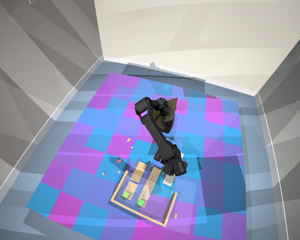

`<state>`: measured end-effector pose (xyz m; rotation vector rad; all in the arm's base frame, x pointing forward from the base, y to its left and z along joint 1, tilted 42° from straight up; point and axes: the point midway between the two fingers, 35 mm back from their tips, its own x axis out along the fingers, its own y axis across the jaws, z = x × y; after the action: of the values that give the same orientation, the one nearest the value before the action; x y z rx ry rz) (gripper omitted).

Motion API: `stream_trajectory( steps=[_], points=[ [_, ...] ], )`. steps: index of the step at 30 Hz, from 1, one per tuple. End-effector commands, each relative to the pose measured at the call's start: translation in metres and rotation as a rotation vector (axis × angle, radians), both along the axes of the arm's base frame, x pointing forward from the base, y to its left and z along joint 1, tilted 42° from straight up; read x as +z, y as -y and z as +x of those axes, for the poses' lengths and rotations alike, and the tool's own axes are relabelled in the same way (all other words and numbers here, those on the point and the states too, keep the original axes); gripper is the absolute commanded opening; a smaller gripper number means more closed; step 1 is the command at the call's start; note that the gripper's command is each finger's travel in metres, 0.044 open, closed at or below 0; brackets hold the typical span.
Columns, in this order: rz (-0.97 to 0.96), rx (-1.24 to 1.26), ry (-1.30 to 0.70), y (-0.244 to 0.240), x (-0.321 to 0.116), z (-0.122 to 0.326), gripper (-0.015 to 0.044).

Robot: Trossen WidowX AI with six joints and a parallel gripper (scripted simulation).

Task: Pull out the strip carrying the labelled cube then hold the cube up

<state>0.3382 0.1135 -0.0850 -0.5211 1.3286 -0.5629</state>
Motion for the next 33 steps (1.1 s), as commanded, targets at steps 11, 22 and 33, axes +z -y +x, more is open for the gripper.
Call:
stream_trajectory(
  steps=[11,22,33],
  points=[
    [0.003,-0.002,-0.001,0.018,0.007,-0.045,0.0],
    [0.004,-0.002,-0.002,0.007,0.027,-0.059,0.0],
    [0.004,-0.002,-0.002,0.0,0.035,-0.061,0.0]
  ],
)
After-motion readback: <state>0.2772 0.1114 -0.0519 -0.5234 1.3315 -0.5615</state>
